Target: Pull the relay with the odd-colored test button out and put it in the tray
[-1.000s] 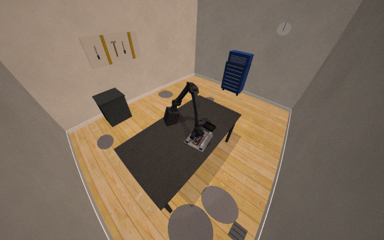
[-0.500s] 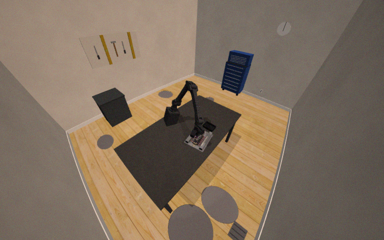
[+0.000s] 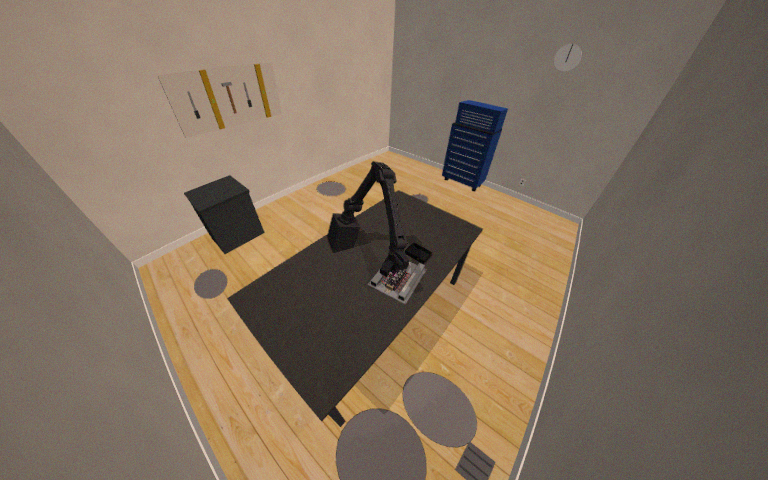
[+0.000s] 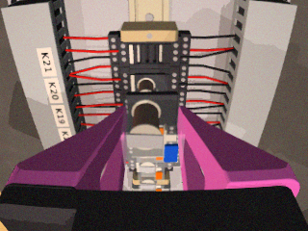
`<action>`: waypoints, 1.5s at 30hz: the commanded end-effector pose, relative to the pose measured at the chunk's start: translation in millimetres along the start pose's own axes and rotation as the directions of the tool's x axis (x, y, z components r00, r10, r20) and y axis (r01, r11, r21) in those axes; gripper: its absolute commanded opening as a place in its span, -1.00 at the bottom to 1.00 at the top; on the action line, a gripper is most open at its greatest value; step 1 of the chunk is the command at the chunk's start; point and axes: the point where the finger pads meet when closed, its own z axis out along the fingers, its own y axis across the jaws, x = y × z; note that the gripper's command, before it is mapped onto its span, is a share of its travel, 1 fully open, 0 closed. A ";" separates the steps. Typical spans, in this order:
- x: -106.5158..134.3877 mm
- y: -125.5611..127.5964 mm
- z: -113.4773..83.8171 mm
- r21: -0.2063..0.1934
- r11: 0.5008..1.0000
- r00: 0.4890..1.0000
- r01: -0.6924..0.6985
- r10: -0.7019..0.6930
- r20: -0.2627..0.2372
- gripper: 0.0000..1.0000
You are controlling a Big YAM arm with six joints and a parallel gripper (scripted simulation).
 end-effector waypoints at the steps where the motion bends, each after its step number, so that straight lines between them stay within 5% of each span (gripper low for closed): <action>1: -15.2 18.1 -26.0 -0.052 0.999 1.000 -0.002 0.004 0.028 -1.00; 27: -11.5 18.8 -29.6 -0.057 0.998 1.000 -0.002 0.004 0.031 -1.00; 45: 32.9 15.4 -17.6 -0.042 0.999 1.000 0.010 -0.009 0.021 -1.00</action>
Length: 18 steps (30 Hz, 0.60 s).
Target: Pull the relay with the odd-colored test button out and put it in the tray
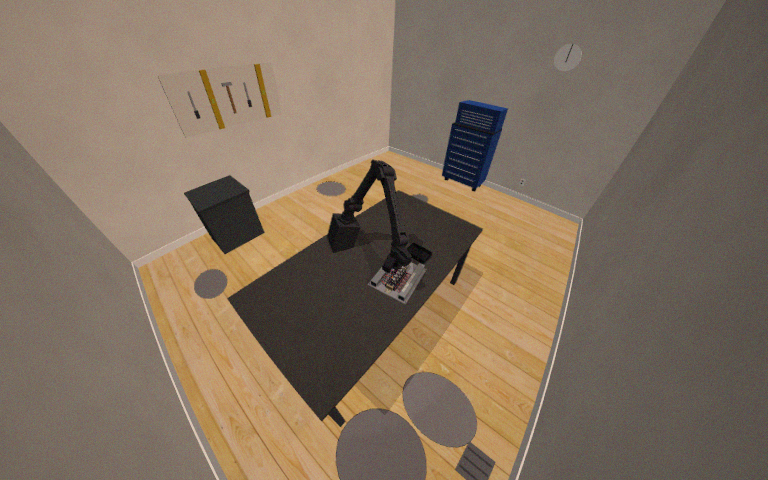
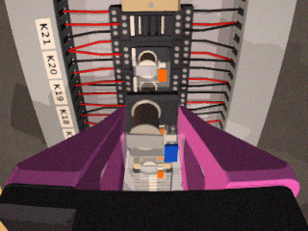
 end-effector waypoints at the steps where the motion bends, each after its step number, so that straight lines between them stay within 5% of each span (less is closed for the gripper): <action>1: 13.0 14.4 -12.1 -0.037 0.999 1.000 0.013 -0.012 0.021 -1.00; 18: 83.3 18.1 -11.3 -0.039 0.999 1.000 0.014 -0.013 0.017 -1.00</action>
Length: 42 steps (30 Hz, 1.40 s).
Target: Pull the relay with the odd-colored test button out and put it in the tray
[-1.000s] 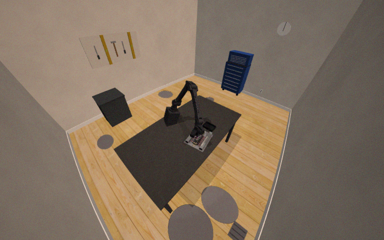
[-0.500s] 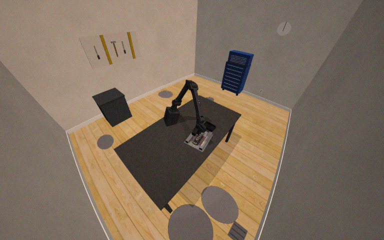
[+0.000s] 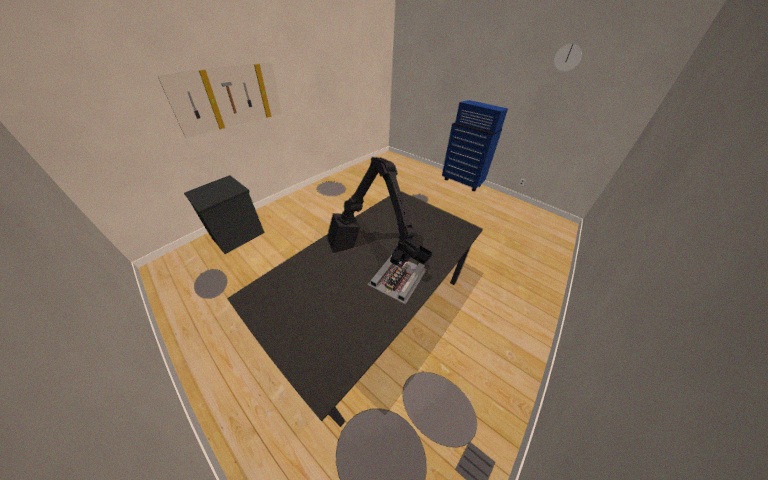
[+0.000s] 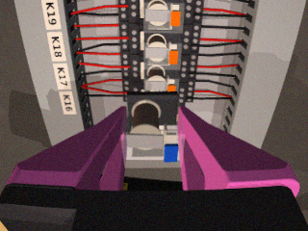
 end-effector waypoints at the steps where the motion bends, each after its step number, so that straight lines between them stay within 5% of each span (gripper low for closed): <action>1: 16.7 11.4 -11.8 -0.037 0.999 1.000 -0.006 0.006 0.014 -1.00; 30: 176.0 34.0 -20.4 -0.051 0.999 1.000 -0.005 0.005 0.003 -1.00; 42: 224.0 40.8 -21.9 -0.052 0.999 1.000 -0.006 0.006 -0.003 -1.00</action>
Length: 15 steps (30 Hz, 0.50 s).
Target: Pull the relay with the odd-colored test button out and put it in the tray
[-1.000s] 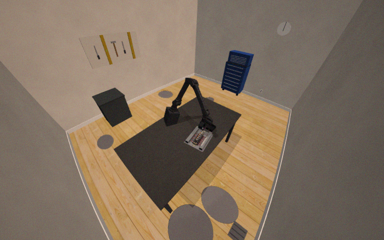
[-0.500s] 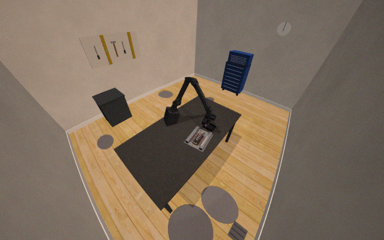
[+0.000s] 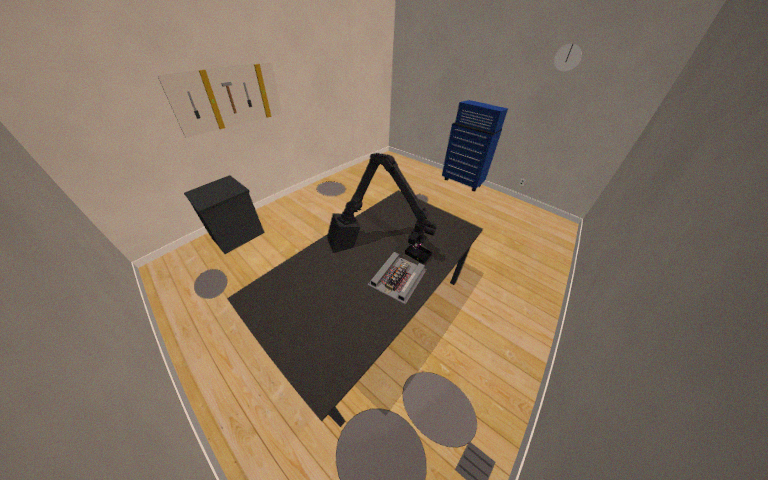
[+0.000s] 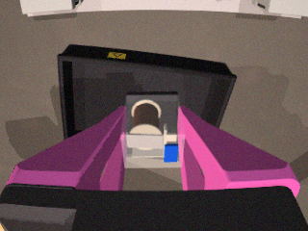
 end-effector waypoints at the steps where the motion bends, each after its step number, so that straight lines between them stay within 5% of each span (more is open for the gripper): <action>1: 30.7 27.1 -28.4 -0.067 0.998 1.000 0.004 -0.004 -0.012 -1.00; 15: 63.1 27.8 -21.7 -0.052 0.999 1.000 -0.001 0.000 -0.012 -1.00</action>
